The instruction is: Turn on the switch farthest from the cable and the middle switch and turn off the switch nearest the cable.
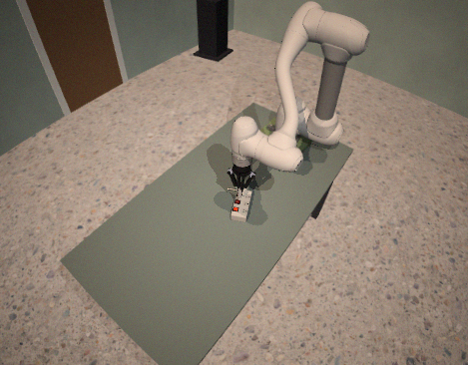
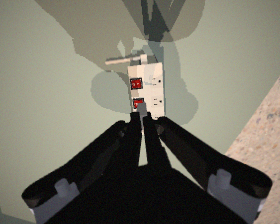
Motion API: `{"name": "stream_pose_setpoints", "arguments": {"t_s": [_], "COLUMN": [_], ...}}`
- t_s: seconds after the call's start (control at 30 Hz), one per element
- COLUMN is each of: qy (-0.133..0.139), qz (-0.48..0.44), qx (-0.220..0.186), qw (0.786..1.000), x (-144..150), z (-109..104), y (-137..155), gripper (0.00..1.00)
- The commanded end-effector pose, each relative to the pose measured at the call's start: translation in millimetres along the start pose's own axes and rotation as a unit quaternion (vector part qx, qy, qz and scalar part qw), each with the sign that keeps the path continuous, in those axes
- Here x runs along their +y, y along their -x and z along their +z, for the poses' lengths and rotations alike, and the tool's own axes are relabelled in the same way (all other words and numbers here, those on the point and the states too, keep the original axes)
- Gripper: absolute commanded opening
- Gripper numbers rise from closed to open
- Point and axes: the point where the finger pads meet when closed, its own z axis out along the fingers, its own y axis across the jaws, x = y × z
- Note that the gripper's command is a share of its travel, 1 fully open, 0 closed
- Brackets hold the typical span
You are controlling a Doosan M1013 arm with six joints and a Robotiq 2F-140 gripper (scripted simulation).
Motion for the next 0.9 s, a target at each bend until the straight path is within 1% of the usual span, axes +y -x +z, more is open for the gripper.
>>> {"name": "stream_pose_setpoints", "arguments": {"t_s": [0.0,0.4,0.87], "qy": [0.000,0.000,0.000], "qz": [0.000,0.000,0.000], "qx": [0.000,0.000,0.000], "qw": [1.000,1.000,1.000], "x": [0,0,-1], "z": [0,4,20], "y": [0,0,1], "gripper": [0.00,0.00,0.00]}}
